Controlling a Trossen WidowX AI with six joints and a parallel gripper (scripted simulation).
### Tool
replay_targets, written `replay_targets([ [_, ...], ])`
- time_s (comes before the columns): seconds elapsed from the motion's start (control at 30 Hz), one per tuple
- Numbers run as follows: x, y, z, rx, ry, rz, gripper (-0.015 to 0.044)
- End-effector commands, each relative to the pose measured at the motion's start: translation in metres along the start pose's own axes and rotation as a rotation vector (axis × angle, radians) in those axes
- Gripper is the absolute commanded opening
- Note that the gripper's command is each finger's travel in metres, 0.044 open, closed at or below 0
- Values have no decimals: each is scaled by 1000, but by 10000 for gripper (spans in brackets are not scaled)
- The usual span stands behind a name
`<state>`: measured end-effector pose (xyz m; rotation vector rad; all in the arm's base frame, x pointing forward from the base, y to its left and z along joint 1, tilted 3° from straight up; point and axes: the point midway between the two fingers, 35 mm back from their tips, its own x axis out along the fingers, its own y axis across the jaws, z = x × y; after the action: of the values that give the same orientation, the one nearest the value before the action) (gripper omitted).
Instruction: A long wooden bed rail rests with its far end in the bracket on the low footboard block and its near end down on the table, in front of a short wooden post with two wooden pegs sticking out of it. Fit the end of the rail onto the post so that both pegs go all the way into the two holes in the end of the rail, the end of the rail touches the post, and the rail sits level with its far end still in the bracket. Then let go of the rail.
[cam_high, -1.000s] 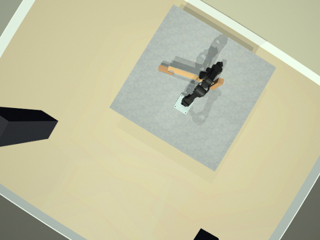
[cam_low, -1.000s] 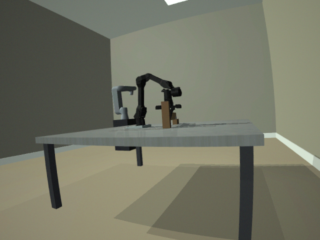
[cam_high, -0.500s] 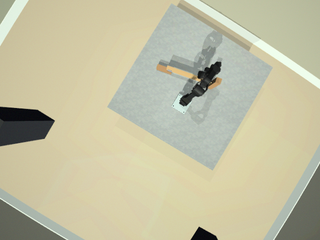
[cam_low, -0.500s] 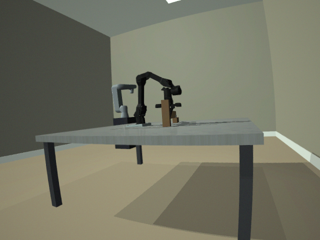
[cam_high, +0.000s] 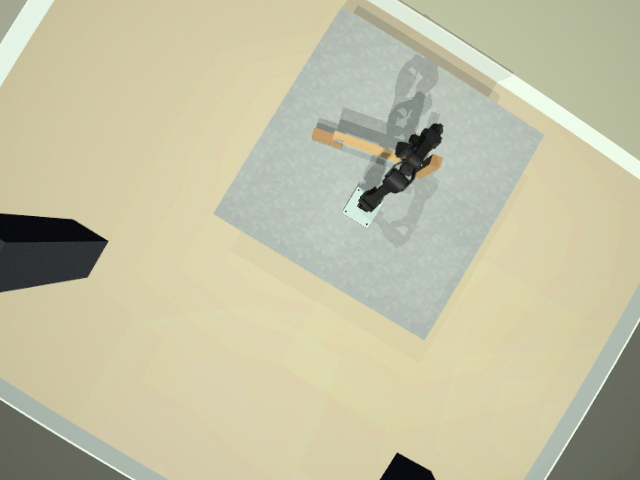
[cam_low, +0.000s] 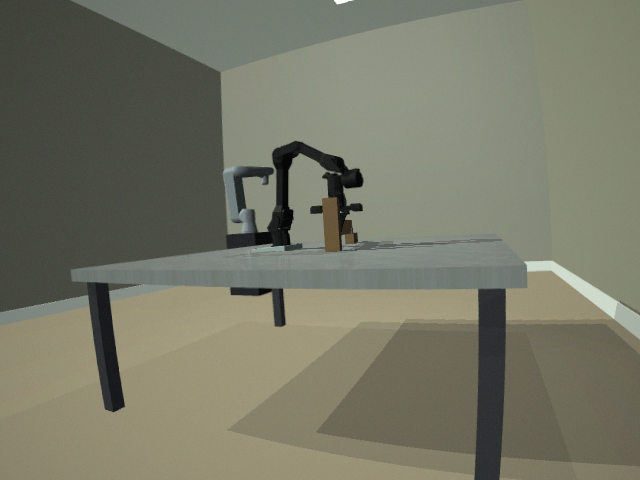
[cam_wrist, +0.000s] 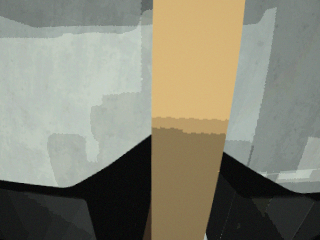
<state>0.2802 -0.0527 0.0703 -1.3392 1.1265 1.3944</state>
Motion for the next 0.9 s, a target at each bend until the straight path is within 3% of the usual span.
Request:
replay_targets([
  [0.0,-3,-2,-3,-1,6,-10,0],
  [0.87,-2,-2,-11,-1,6,-10,0],
])
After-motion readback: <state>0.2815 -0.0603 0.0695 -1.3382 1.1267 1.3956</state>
